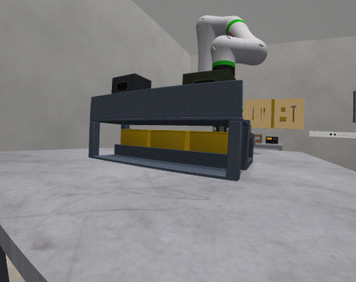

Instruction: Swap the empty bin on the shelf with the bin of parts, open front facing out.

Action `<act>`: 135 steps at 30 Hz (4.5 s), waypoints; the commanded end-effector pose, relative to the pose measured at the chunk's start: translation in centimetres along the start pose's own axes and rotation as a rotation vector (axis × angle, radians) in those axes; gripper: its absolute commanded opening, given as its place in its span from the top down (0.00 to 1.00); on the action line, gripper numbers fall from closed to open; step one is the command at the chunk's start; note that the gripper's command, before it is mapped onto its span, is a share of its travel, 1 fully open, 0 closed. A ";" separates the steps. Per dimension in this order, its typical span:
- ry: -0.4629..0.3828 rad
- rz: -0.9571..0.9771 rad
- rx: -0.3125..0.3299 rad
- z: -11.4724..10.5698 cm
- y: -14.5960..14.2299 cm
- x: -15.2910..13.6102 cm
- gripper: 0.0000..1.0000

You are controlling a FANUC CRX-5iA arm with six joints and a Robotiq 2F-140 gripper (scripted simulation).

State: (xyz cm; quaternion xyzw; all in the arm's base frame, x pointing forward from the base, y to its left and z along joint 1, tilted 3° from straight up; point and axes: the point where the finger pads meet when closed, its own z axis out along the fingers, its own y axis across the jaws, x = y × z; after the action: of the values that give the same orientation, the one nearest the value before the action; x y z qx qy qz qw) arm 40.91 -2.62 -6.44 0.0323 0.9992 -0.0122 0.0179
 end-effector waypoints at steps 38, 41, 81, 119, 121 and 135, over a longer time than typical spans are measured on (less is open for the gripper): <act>-0.001 0.000 0.000 0.2 0.0 -0.1 0.90; -0.001 0.000 0.000 0.2 0.0 -0.1 0.90; -0.001 0.000 0.000 -4.3 0.0 -0.1 0.90; -0.001 0.000 0.000 -8.4 0.0 -0.1 0.90; -0.001 0.002 0.000 -8.4 0.0 -0.1 0.90; -0.001 0.091 0.000 -8.5 1.3 -2.5 0.90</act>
State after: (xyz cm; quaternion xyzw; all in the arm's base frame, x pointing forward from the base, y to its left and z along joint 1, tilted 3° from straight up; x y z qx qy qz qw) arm 42.97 -1.34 2.04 0.0747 0.9970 -0.0111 0.0184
